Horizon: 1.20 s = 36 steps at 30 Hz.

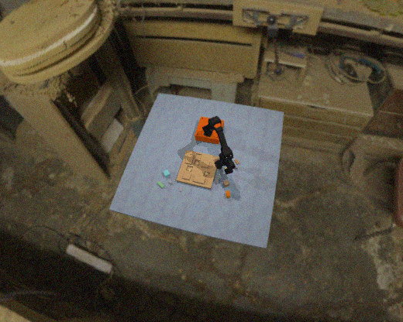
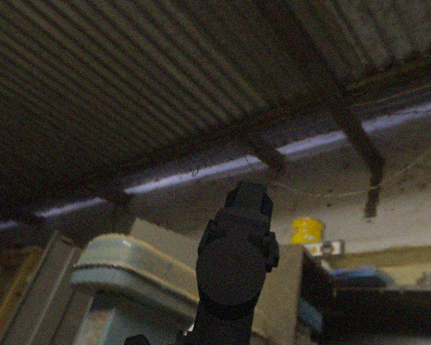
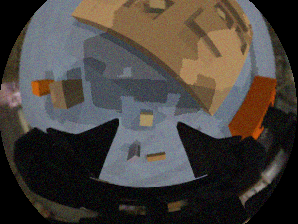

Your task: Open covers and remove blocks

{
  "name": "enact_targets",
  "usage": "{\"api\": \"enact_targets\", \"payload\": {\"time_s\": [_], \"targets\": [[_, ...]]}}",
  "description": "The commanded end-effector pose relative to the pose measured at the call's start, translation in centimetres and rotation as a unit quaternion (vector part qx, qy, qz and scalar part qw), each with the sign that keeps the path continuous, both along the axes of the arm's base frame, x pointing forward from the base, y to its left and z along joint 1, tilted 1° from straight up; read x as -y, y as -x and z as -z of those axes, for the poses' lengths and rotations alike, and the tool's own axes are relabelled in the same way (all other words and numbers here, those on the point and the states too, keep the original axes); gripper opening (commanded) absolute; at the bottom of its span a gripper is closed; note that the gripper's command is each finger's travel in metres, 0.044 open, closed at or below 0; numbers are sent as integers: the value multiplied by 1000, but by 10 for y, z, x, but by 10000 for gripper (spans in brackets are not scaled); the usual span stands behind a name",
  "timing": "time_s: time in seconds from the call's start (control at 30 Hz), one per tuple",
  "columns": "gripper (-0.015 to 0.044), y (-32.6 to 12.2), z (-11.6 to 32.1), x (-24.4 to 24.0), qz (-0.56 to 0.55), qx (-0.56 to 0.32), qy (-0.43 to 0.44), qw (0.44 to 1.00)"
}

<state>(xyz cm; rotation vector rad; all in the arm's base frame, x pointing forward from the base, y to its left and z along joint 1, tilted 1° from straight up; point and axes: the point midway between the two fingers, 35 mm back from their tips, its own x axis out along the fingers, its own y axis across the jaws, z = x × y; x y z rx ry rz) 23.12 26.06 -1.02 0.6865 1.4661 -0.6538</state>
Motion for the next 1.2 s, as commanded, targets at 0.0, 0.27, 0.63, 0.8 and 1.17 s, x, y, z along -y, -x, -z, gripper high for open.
{"api": "enact_targets", "payload": {"time_s": [0.0,0.27,0.63,0.8,1.17], "targets": [[440,-3,-15,-3,1,5,-6,1000],[440,-2,-39,-2,2,4,-6,1000],[387,-2,-63,4,-9,4,-5,1000],[256,-17,-63,28,-88,6,-3,996],[0,-45,-62,87,-269,11,2,963]]}}
